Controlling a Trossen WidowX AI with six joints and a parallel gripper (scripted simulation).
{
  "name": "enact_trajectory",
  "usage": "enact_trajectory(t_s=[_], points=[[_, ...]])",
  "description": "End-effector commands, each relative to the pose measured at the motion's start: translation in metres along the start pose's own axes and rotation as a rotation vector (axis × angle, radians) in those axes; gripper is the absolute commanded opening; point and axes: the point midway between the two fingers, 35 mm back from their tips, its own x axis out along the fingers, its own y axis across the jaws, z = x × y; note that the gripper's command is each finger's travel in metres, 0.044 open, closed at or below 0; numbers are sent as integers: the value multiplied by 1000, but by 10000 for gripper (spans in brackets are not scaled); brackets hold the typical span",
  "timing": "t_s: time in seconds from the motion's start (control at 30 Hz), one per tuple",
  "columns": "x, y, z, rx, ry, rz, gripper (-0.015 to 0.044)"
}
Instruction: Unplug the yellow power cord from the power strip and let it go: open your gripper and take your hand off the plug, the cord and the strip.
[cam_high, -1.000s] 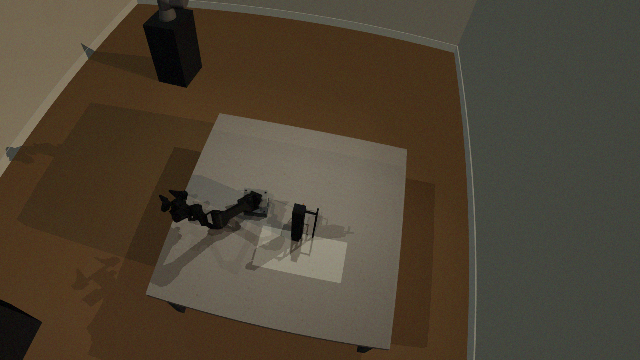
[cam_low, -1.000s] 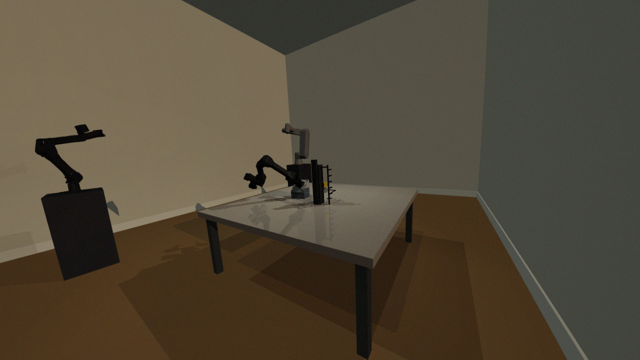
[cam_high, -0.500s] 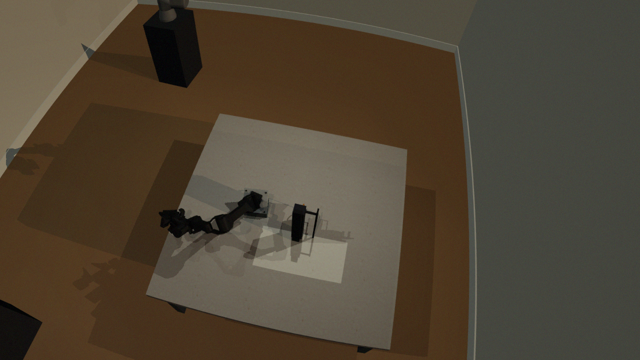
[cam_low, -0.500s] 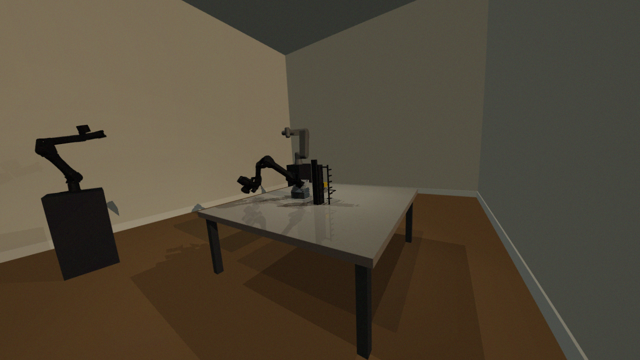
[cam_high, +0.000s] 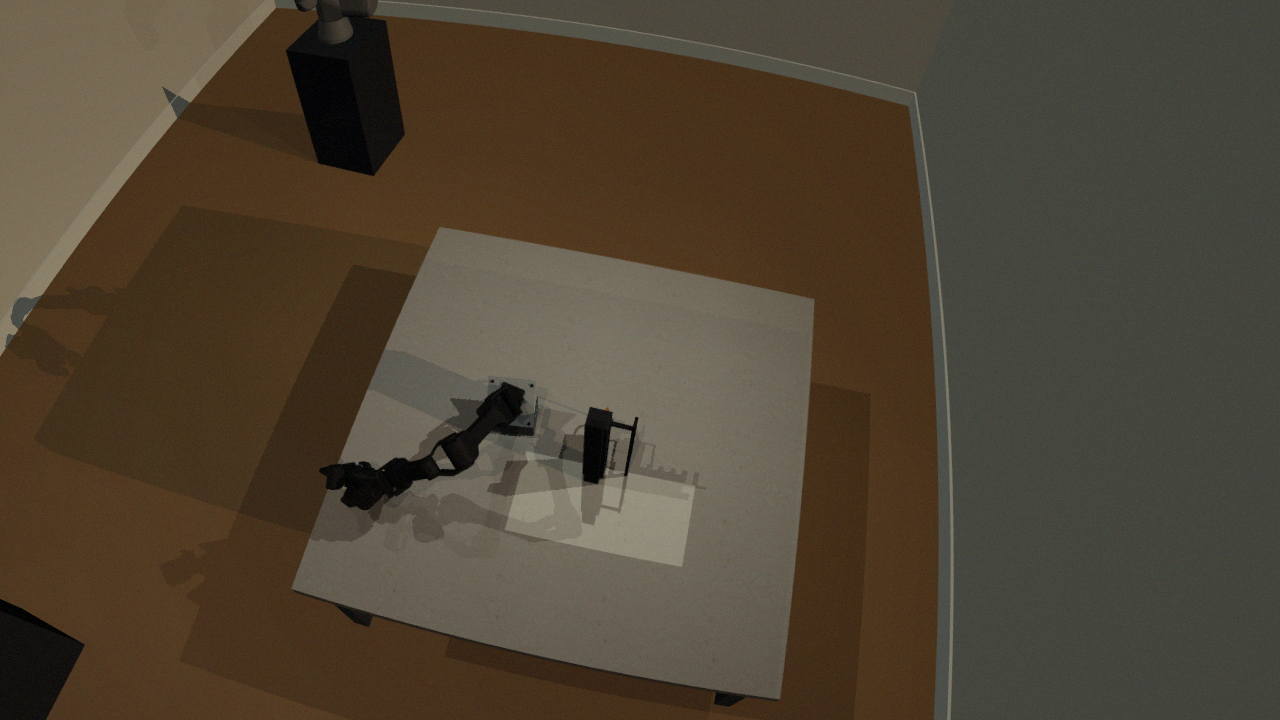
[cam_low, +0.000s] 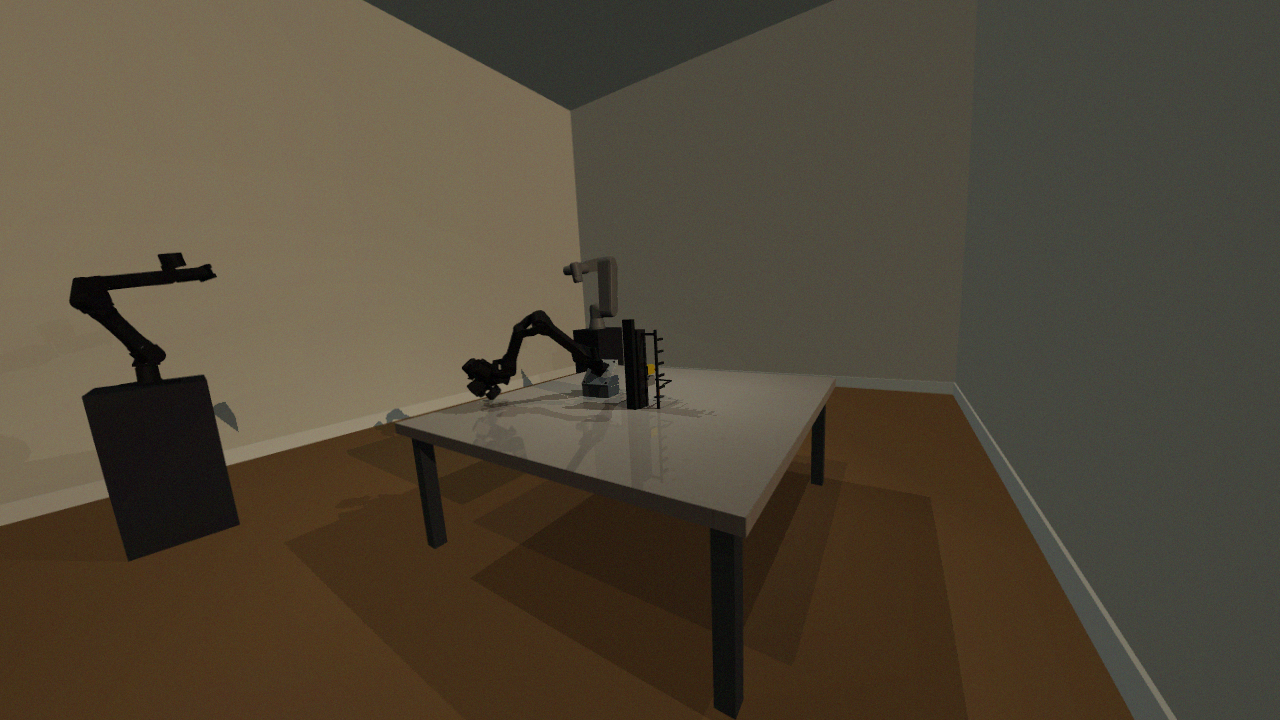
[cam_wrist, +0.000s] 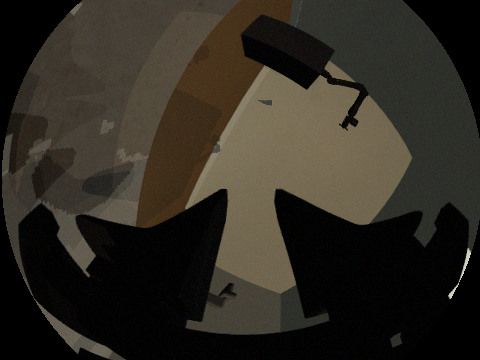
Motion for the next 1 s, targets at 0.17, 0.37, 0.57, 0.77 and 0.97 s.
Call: enact_trajectory(t_s=[0.17,0.37,0.57,0.77,0.97], points=[[-36,-20,61,165,-148,8,160],[-64,-30,97,273,-242,32,160],[-96,-41,129,382,-334,67,160],[-132,-53,159,493,-427,116,160],[-177,-56,192,590,-540,194,160]])
